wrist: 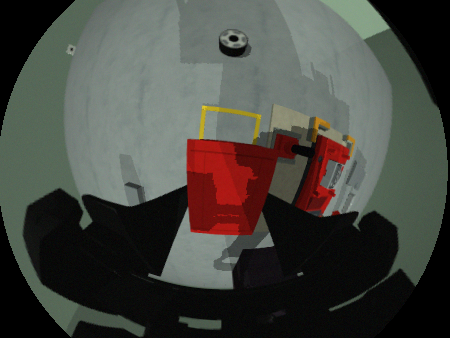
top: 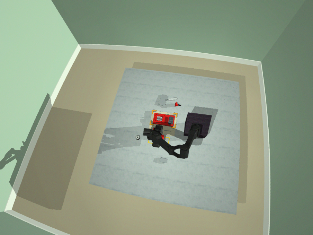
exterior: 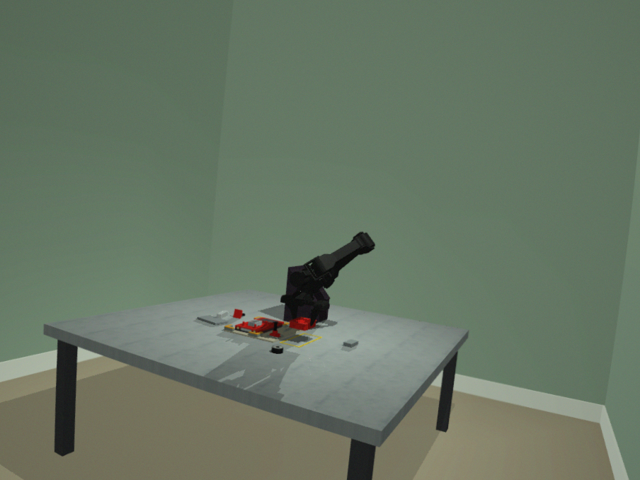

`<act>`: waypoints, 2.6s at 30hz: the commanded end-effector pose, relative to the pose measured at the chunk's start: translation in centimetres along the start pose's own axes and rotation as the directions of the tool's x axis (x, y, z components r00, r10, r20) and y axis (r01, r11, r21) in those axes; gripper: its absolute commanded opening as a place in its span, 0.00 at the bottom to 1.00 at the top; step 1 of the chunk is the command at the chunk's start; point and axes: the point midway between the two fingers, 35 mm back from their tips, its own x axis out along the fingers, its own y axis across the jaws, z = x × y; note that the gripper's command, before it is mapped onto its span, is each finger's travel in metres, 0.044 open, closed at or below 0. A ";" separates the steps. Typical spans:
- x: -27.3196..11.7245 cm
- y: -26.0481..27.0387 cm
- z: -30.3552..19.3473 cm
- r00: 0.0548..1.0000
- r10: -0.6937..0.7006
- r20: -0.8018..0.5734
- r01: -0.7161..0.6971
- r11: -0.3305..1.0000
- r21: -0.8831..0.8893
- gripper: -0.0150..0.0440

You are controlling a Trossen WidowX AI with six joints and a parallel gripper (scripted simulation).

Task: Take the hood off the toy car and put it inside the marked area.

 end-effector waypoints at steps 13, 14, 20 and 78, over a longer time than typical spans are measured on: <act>1.0 -0.1 -0.1 1.000 0.001 0.002 -0.001 1.000 0.007 0.25; 1.0 -0.1 -0.1 1.000 0.001 0.002 -0.001 1.000 0.007 0.25; 1.4 0.0 -0.1 1.000 0.002 0.002 -0.002 1.000 0.007 0.25; 4.4 0.1 -0.3 1.000 0.006 0.001 -0.006 1.000 0.007 0.25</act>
